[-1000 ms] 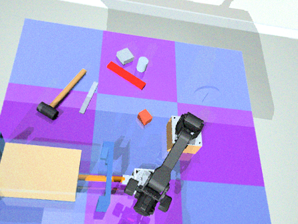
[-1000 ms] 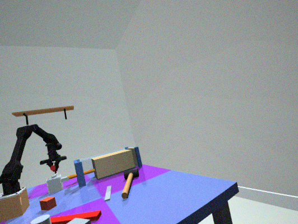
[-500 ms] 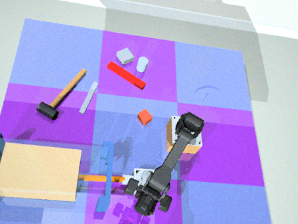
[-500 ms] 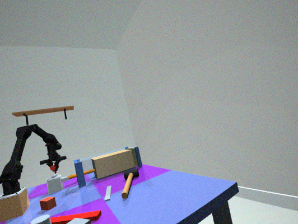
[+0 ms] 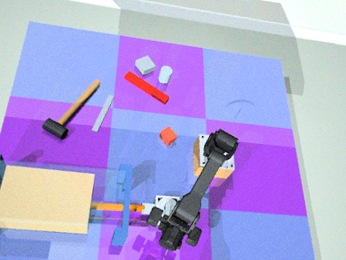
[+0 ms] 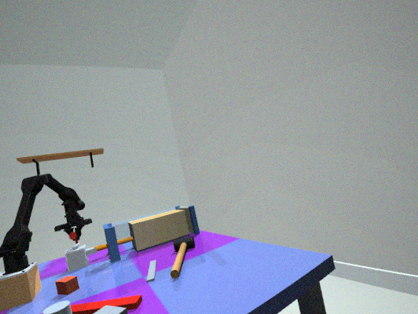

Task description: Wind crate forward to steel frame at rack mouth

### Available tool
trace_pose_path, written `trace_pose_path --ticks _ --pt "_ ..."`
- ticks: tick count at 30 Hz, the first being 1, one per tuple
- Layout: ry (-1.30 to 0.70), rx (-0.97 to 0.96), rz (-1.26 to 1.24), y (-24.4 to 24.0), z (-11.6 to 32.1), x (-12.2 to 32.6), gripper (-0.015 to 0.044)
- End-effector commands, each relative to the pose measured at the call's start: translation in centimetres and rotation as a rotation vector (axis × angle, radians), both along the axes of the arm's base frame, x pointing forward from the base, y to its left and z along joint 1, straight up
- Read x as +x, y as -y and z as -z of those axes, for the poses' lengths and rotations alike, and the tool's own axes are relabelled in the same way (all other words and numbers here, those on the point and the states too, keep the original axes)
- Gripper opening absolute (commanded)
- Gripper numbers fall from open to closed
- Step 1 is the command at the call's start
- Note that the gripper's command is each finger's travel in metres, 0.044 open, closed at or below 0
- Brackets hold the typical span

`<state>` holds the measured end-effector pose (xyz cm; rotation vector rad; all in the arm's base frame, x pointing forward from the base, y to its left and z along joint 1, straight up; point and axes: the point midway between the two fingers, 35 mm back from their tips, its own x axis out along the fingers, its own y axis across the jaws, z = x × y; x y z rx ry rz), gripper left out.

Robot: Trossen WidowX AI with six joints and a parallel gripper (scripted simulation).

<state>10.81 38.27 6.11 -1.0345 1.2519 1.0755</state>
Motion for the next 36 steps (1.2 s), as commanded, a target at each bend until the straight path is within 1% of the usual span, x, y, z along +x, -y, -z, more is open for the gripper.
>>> trace_pose_path --ticks 1,36 --pt "-0.014 -0.006 -0.002 0.2 0.3 -0.9 0.0000" --pt "-0.017 -0.007 -0.002 1.8 0.4 -4.1 0.0000"
